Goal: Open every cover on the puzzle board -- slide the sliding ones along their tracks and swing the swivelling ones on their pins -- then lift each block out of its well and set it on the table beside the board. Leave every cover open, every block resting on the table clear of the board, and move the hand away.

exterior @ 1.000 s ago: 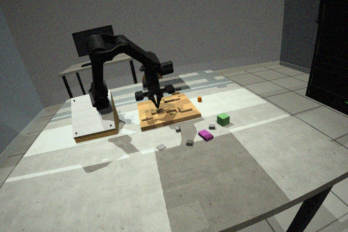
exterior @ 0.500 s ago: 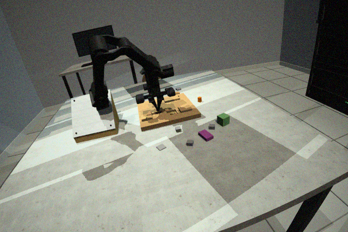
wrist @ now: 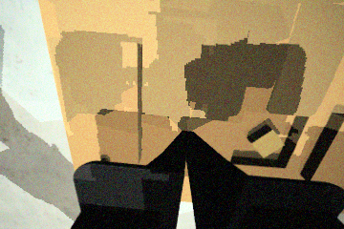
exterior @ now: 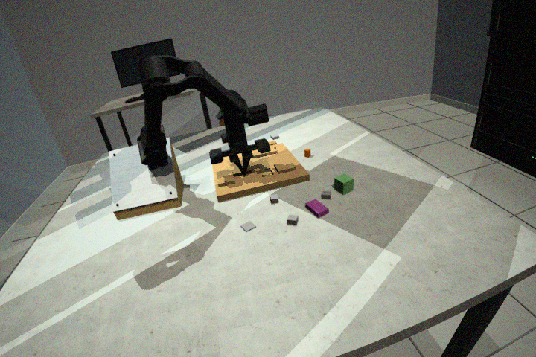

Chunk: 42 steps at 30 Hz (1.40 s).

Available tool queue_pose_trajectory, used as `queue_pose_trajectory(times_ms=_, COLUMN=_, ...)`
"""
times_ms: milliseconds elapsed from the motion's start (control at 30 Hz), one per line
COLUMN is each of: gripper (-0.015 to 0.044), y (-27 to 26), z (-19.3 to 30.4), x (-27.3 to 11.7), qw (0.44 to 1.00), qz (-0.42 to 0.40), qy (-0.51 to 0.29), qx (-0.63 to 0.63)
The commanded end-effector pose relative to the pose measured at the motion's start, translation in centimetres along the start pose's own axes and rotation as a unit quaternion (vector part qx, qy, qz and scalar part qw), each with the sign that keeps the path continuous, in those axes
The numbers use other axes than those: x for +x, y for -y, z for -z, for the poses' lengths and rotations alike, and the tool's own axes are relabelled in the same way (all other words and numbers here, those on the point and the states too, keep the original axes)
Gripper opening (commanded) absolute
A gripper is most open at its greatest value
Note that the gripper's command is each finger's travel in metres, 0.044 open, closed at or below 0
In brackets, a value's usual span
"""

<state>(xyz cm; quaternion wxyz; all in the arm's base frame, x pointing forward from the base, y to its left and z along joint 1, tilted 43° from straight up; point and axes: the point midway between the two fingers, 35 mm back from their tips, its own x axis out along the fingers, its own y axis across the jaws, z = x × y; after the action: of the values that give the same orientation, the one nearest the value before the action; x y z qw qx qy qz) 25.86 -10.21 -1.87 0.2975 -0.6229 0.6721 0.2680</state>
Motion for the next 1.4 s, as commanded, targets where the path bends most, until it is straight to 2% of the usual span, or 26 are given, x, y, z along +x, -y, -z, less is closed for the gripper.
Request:
queue_pose_trajectory(times_ms=0, gripper=0.0000, y=-0.3, z=0.0, x=0.5, qw=1.000, qz=-0.004, qy=-0.002, qx=-0.004)
queue_pose_trajectory(times_ms=1367, gripper=0.0000, y=0.0, z=-3.6, x=0.6, qw=1.000, qz=-0.003, qy=0.002, qx=-0.004)
